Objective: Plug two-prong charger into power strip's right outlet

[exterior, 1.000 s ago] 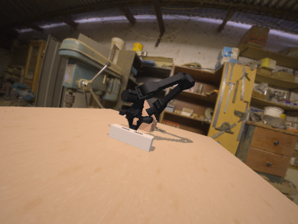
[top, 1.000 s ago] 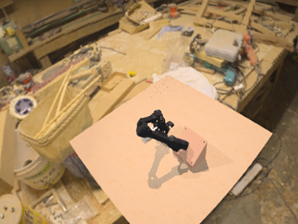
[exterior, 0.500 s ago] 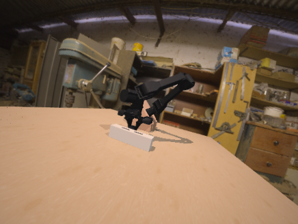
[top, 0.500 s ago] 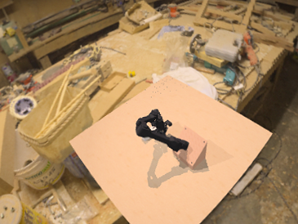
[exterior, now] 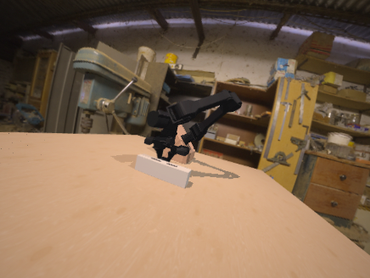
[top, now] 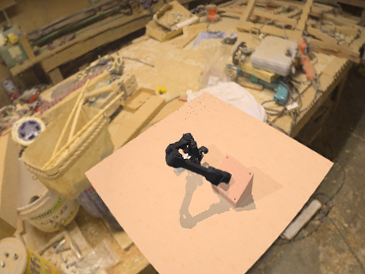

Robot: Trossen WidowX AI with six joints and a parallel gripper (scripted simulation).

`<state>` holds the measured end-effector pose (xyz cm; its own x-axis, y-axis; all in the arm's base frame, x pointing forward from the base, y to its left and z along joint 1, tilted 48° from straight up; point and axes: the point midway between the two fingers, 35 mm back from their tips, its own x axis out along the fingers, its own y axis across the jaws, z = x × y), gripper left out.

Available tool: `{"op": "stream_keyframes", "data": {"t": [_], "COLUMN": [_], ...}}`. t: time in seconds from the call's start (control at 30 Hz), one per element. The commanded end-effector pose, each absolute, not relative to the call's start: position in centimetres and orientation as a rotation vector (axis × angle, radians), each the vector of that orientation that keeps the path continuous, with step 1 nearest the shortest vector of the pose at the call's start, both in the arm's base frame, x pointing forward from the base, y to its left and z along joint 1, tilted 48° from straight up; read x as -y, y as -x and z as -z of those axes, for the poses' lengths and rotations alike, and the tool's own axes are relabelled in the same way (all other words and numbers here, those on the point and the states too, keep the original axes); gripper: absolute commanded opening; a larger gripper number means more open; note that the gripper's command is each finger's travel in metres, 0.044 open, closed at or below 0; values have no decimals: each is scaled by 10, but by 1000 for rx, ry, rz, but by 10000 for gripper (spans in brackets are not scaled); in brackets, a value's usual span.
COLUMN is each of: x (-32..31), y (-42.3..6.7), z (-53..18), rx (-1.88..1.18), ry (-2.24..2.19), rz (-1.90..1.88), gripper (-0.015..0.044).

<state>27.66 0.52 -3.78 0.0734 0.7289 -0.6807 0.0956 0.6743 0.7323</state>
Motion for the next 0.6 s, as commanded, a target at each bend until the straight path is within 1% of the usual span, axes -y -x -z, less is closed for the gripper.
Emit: {"op": "stream_keyframes", "data": {"t": [0.0,0.57], "x": [-6,-5], "y": [-280,-282], "z": [37,37], "rx": [-1442,-1442], "ry": [-740,-740], "rz": [-546,-546], "gripper": [0,0]}}
